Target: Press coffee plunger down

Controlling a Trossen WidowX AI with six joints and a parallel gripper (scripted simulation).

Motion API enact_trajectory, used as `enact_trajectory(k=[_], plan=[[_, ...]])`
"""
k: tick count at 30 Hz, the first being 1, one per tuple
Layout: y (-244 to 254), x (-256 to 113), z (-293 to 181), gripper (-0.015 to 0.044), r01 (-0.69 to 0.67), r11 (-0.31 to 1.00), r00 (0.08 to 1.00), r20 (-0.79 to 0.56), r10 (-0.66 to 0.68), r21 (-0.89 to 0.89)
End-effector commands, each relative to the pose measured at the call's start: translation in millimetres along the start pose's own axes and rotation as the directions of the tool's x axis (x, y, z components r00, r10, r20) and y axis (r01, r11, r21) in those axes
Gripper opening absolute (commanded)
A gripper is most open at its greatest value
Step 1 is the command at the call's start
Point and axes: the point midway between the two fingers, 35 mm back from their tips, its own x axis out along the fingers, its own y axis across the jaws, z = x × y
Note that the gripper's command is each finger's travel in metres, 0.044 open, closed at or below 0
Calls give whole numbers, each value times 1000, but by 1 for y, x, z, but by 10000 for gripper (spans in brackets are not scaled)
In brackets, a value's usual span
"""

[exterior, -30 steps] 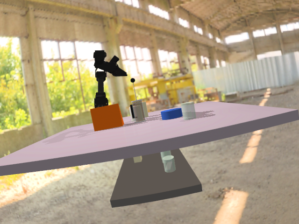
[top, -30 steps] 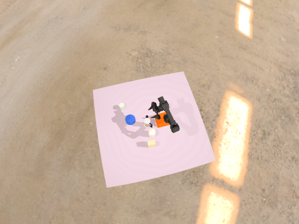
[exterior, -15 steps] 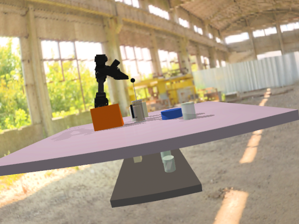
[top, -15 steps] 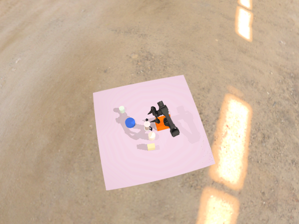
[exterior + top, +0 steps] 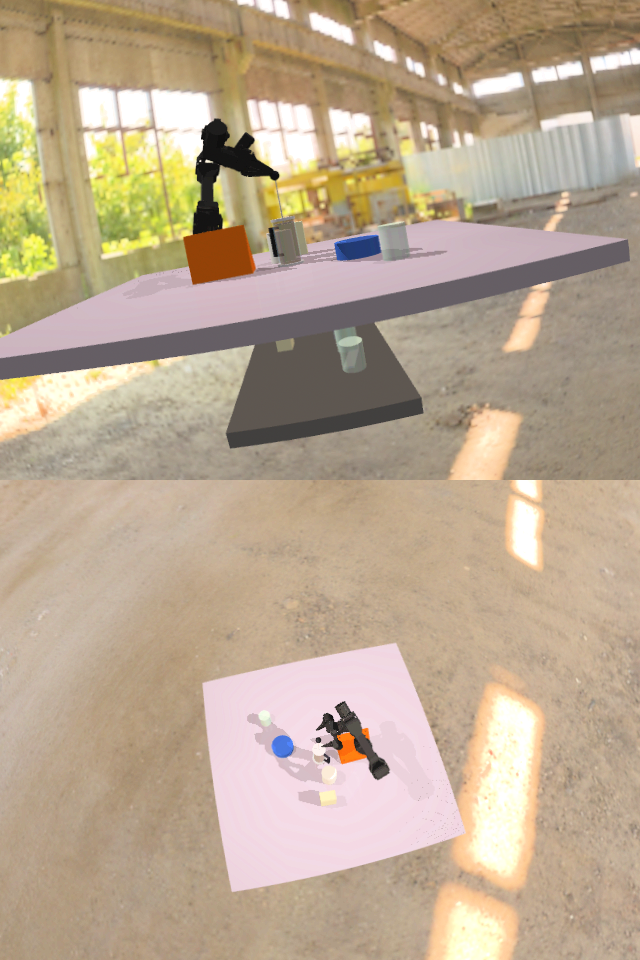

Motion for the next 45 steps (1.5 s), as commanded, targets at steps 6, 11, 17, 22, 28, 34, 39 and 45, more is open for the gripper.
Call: enact_trajectory(k=[6,11,17,22,28,34,39,45], plan=[[3,11,-1,414,-15,1000,1000,7,15,7],[3,11,-1,283,-15,1000,1000,7,15,7],[3,11,-1,125,-15,1000,1000,7,15,7],[3,11,-1,118,-15,1000,1000,7,15,7],[3,12,-1,118,-14,1000,1000,7,14,7],[2,16,-7,118,-12,1000,1000,4,12,6],[1,21,-13,118,-10,1000,1000,2,10,6],[0,27,-21,118,-8,1000,1000,-1,8,6]])
